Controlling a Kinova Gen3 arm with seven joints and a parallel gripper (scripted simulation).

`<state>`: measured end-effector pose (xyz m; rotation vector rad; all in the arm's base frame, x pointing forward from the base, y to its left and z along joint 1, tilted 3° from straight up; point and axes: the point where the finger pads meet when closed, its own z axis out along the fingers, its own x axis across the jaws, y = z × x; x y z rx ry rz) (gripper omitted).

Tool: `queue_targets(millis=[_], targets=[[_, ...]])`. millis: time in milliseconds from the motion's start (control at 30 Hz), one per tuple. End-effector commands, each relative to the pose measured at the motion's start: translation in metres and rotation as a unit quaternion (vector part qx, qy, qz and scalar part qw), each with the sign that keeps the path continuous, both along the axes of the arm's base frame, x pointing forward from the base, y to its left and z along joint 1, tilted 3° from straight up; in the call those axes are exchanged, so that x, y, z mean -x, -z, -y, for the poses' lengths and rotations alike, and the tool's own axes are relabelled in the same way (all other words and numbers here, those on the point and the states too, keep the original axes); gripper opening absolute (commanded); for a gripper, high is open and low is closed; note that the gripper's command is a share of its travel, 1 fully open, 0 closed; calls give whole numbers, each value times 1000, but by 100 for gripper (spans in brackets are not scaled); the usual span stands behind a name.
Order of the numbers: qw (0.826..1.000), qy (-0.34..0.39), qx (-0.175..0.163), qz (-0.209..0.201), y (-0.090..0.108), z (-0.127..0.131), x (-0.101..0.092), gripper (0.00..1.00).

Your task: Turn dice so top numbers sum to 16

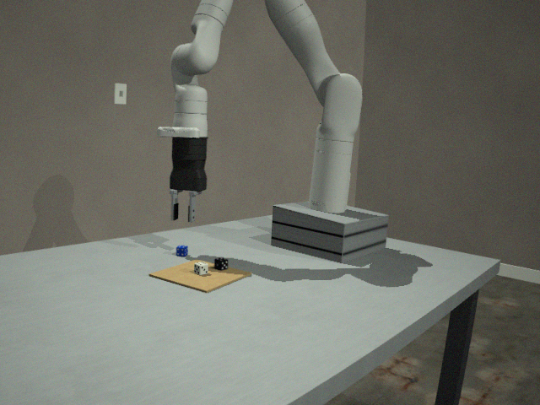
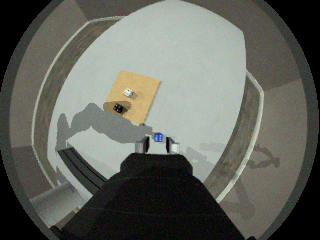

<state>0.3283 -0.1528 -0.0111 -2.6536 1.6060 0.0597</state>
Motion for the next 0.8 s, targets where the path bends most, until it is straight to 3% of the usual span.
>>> queue_targets(millis=[0,767], targets=[[1000,0,0,1,0,0,0,70],[1000,-1,0,0,13,0,0,70]])
